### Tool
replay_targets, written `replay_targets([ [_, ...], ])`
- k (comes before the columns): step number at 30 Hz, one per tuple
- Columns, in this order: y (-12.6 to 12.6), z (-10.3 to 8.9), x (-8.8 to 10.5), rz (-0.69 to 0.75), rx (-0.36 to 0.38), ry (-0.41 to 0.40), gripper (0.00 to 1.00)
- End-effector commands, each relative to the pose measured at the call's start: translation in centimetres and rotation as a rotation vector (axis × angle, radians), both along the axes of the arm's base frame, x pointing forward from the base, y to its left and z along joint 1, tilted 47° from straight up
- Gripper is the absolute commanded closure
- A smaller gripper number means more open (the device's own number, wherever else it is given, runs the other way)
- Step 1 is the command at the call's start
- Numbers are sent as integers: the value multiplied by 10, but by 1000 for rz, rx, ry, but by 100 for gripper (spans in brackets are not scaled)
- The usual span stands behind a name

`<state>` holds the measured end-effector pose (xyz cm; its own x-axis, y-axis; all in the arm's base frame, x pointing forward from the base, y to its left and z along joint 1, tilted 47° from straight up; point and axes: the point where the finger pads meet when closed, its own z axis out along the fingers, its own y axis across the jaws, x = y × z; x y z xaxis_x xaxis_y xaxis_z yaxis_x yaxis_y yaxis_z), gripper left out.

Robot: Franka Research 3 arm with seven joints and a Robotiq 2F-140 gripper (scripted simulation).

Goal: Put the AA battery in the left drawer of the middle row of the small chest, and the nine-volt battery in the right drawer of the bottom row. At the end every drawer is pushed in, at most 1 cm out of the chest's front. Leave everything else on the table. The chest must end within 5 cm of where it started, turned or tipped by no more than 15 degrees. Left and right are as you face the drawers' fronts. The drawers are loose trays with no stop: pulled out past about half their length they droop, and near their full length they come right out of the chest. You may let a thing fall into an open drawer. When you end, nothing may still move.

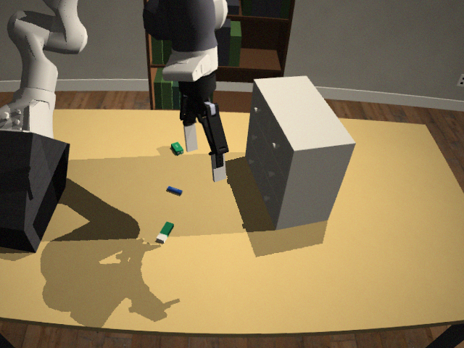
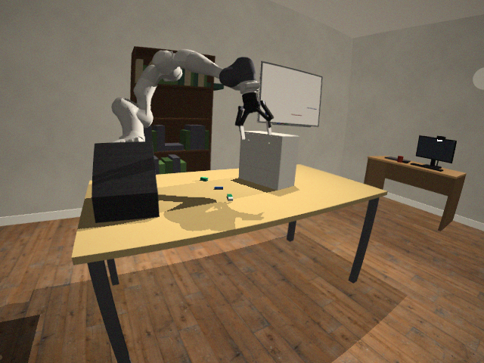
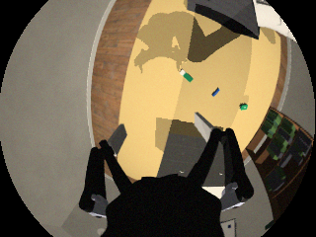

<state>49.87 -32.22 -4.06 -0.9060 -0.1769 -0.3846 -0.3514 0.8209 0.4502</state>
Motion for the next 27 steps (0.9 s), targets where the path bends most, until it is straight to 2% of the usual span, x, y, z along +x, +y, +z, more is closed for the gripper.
replay_targets([
  [1, 20, 36, -10, 234, -6, -152, 0],
  [3, 20, 36, -10, 250, -7, -163, 0],
  [4, 29, 60, -14, 306, -4, -213, 0],
  [6, 29, 60, -14, 323, -5, -224, 0],
  [7, 38, 82, -19, 378, -4, -273, 0],
  [9, 38, 82, -19, 378, -4, -273, 0],
  [10, 46, 103, -25, 445, -5, -327, 0],
  [12, 46, 103, -25, 463, -6, -339, 0],
  [13, 55, 122, -31, 519, -8, -384, 0],
  [16, 55, 122, -31, 528, -8, -391, 0],
  [17, 64, 138, -38, 590, -11, -438, 0],
  [19, 64, 138, -38, 590, -11, -438, 0],
  [20, 72, 153, -45, 646, -14, -480, 0],
  [22, 72, 153, -45, 646, -14, -480, 0],
  [23, 80, 166, -51, 697, -16, -518, 0],
  [26, 80, 166, -51, 697, -16, -518, 0],
  [27, 86, 176, -58, 743, -18, -551, 0],
])
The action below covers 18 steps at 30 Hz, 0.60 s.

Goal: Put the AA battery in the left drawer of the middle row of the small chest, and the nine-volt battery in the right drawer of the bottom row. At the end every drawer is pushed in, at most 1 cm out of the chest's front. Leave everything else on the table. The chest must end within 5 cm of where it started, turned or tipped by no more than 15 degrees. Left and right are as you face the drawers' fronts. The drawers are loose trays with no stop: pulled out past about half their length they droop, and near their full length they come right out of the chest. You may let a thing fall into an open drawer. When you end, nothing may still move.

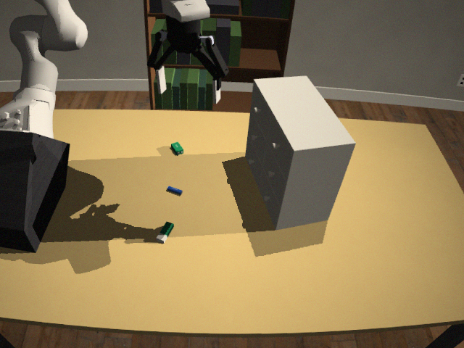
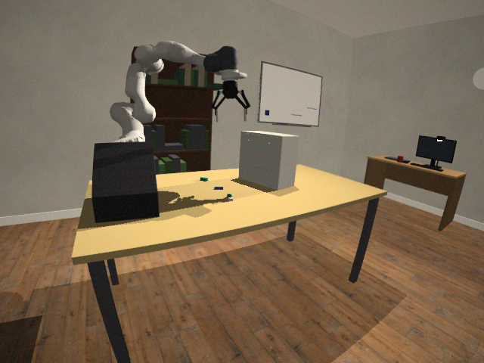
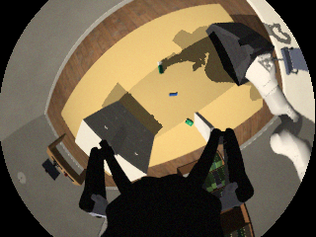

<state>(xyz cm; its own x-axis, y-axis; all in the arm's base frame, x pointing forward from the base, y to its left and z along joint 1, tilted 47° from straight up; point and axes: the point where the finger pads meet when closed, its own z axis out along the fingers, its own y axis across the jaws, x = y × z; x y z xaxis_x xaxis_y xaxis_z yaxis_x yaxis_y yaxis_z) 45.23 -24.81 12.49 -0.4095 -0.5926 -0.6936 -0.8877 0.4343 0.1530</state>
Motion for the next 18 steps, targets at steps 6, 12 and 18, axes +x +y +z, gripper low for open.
replay_targets([
  [6, 24, 27, -22, 216, -17, -155, 0],
  [12, 32, 37, -30, 266, -20, -191, 0],
  [18, 38, 44, -36, 304, -21, -216, 0],
])
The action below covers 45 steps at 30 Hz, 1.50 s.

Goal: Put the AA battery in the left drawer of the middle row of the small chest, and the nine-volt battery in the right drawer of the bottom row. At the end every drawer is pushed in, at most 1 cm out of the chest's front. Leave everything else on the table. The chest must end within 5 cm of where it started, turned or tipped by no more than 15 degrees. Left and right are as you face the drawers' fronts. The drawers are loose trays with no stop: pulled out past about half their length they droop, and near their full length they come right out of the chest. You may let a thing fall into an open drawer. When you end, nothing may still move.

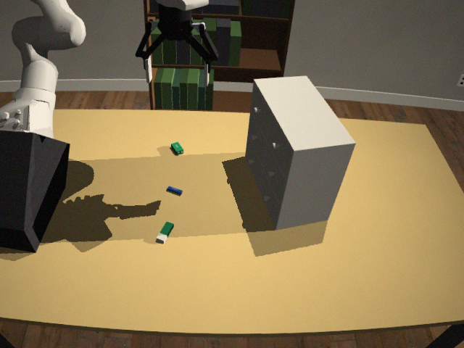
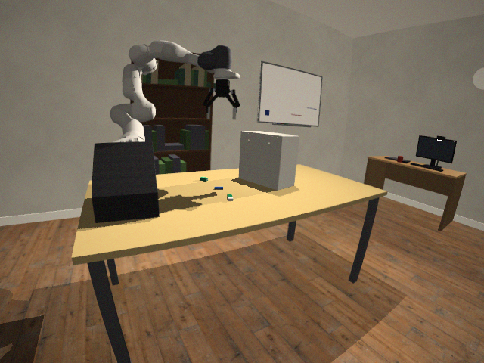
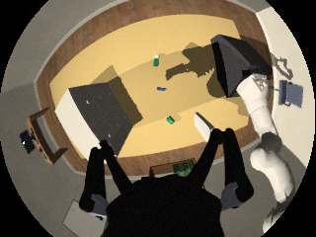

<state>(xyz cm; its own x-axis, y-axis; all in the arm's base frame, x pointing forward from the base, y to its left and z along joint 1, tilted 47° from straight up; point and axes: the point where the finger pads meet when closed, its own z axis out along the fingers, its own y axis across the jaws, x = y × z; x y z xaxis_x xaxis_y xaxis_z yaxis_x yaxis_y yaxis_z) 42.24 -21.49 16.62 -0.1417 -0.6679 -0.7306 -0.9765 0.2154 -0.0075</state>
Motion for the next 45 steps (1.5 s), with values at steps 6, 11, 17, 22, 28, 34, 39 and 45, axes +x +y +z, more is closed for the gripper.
replay_targets([
  [6, 6, 4, -7, 75, -7, -54, 0],
  [11, 6, 4, -7, 75, -7, -54, 0],
  [17, 6, 4, -7, 75, -7, -54, 0],
  [22, 6, 4, -7, 75, -7, -54, 0],
  [28, 6, 4, -7, 75, -7, -54, 0],
  [34, 6, 4, -7, 75, -7, -54, 0],
  [39, 9, 1, -4, 33, 2, -15, 0],
  [45, 33, -19, 3, -206, 66, 245, 0],
])
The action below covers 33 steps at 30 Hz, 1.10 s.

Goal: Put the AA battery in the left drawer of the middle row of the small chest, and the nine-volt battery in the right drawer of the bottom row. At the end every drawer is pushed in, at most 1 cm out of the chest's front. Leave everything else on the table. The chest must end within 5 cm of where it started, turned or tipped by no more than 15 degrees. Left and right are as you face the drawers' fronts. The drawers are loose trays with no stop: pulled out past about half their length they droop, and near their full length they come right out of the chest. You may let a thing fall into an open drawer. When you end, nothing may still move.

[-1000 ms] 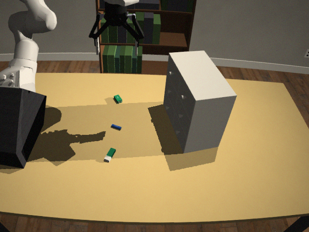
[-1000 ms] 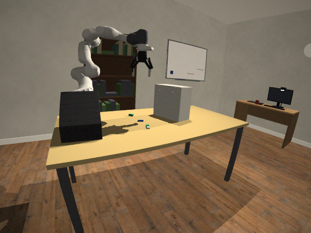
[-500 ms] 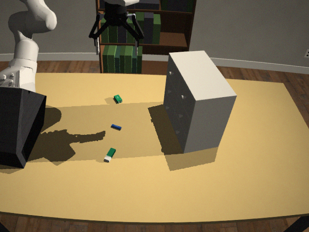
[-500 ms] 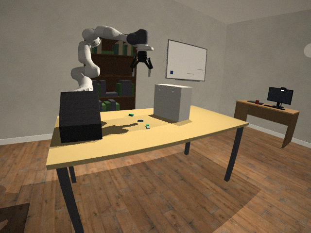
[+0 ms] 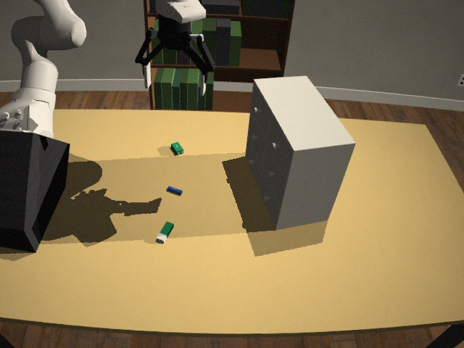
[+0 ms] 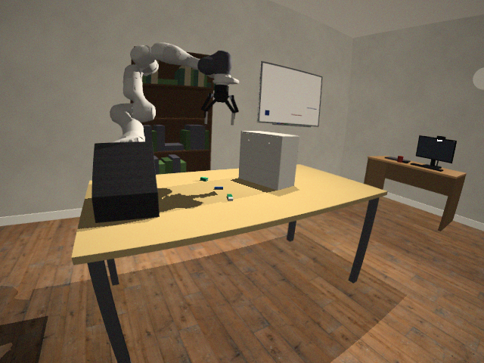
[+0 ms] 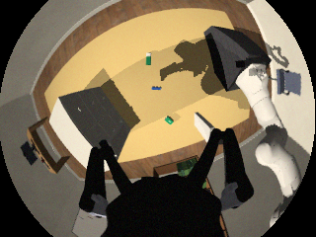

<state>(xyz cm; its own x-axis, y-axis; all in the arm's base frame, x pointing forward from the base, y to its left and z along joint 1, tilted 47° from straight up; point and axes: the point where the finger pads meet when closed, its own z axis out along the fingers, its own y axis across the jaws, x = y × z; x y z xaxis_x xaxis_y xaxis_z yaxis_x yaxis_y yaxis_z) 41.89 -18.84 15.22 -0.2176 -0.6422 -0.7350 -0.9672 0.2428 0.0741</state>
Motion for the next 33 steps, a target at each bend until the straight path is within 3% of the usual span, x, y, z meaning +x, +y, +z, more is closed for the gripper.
replay_targets([
  [1, 6, -5, 7, -182, 35, 176, 0],
  [4, 6, -5, 7, -182, 35, 176, 0],
  [5, 15, -12, 9, -260, 52, 263, 0],
  [8, 15, -12, 9, -274, 55, 277, 0],
  [9, 24, -20, 11, -337, 69, 349, 0],
  [13, 24, -20, 11, -372, 75, 384, 0],
  [14, 32, -28, 12, -434, 88, 455, 0],
  [15, 32, -28, 12, -456, 92, 476, 0],
  [21, 32, -28, 12, -473, 95, 493, 0],
  [22, 39, -35, 13, -567, 112, 593, 0],
  [25, 39, -35, 13, -567, 112, 593, 0],
  [26, 45, -41, 13, -641, 125, 672, 0],
  [30, 45, -41, 13, -648, 127, 679, 0],
  [31, 50, -46, 13, -712, 138, 745, 0],
  [33, 50, -46, 13, -712, 138, 745, 0],
])
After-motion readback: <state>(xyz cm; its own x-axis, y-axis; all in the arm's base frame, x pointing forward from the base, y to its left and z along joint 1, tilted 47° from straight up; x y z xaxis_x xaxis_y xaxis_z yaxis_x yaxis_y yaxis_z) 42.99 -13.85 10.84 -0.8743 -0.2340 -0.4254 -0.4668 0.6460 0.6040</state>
